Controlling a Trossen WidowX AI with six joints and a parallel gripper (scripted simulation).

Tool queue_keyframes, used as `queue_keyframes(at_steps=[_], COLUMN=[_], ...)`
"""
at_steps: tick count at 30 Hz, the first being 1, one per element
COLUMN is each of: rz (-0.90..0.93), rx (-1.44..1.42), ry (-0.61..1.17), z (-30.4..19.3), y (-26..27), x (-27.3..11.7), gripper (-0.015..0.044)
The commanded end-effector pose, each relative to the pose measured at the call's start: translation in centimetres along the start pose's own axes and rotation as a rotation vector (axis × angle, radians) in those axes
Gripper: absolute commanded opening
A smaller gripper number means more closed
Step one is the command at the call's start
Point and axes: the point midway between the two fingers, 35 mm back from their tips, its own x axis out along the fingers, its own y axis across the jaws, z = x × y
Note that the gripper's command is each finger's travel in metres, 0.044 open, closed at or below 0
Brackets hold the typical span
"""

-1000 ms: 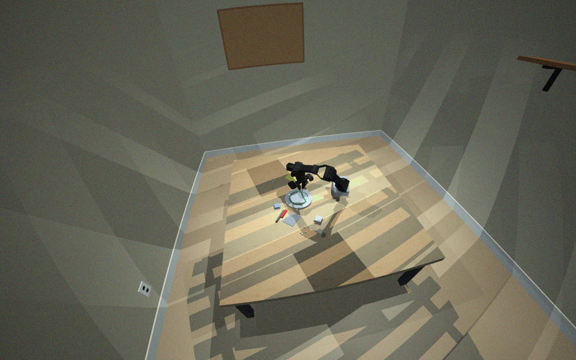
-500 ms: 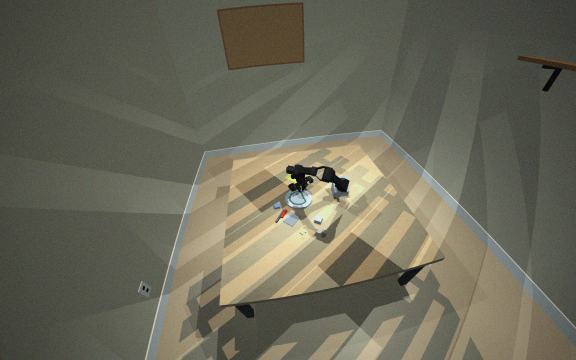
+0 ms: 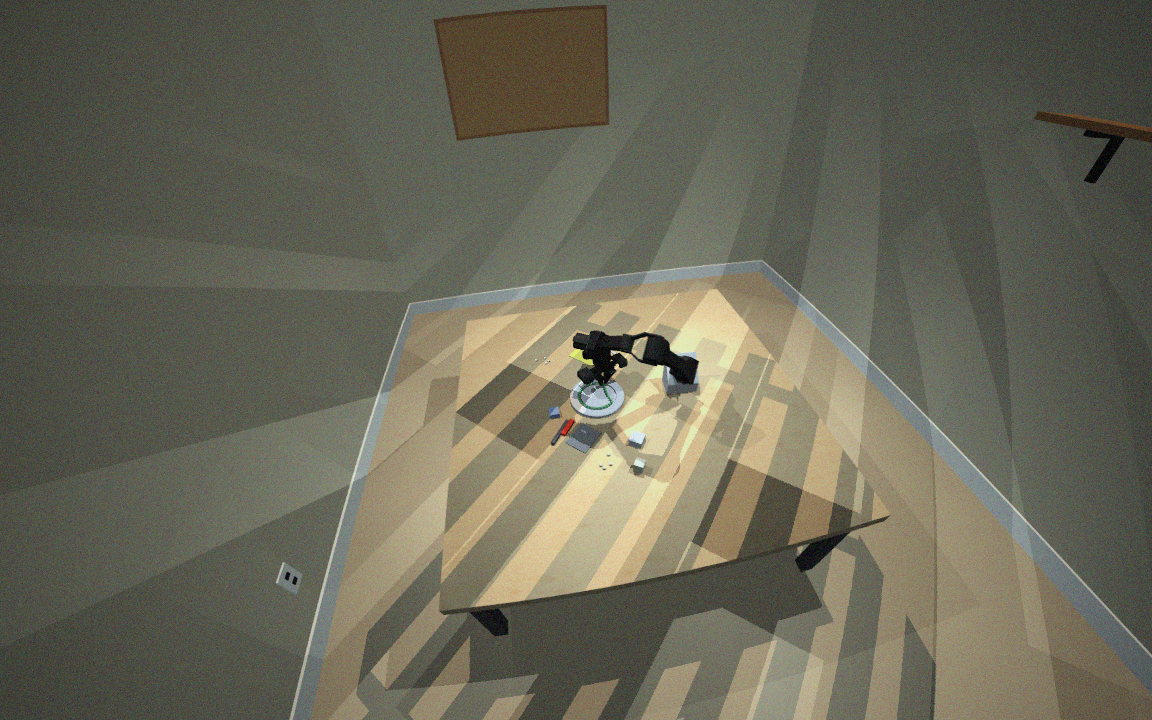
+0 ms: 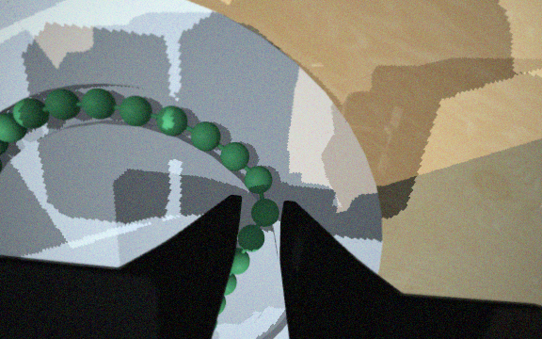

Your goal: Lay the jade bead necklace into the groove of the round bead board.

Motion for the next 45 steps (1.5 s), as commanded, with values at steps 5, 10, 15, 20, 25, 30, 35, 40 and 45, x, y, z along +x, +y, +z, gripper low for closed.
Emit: queue_keyframes(at_steps=[5, 10, 15, 20, 25, 30, 35, 40, 45], rz=[0.0, 0.0, 0.0, 0.0, 0.0, 0.0, -0.001, -0.001, -0.001], rx=[0.0, 0.0, 0.0, 0.0, 0.0, 0.008, 0.008, 0.008, 0.008], ry=[-0.001, -0.001, -0.001, -0.001, -0.001, 0.007, 0.007, 0.007, 0.007], z=[0.01, 0.01, 0.01, 0.01, 0.01, -0.03, 0.11, 0.17, 0.16], y=[0.02, 0.02, 0.02, 0.02, 0.02, -0.13, -0.46, -0.62, -0.62], x=[-0.02, -0.02, -0.02, -0.02, -0.02, -0.62, -0.62, -0.59, 0.1], gripper=[0.0, 0.0, 0.0, 0.0, 0.0, 0.0, 0.0, 0.0, 0.0])
